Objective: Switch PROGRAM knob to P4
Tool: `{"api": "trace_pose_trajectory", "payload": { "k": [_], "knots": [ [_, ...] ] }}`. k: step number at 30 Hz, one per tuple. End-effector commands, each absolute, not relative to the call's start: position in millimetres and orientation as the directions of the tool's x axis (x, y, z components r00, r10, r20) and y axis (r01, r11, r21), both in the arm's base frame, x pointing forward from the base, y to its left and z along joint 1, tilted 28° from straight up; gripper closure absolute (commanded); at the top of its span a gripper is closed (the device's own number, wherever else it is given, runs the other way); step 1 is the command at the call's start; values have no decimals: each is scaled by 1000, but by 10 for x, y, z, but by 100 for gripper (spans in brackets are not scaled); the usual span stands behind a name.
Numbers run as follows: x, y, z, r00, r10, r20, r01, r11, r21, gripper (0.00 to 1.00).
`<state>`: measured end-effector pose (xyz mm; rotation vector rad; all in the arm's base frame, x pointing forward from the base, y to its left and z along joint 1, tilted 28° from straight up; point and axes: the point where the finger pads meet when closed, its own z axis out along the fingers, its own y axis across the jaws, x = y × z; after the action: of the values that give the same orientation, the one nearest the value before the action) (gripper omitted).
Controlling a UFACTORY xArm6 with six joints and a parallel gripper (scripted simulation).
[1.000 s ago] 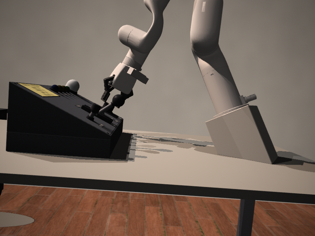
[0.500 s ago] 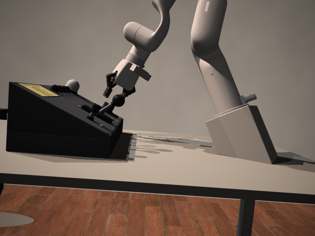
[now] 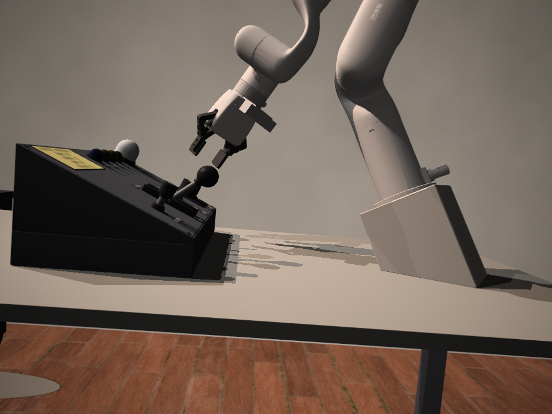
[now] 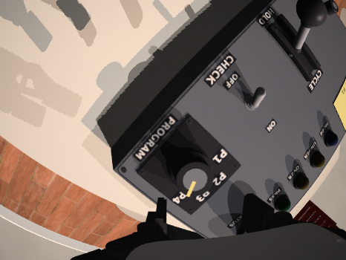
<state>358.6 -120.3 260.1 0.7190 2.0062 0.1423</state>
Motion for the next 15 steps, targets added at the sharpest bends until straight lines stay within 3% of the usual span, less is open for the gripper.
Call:
{"api": "trace_pose_trajectory", "payload": {
  "k": [1,15],
  "knots": [
    [3378,-1150,2780,-483,564,-669,450,816,363,24],
    [3135,-1109,2989,-483,564,-669,450,816,363,24]
  ]
}}
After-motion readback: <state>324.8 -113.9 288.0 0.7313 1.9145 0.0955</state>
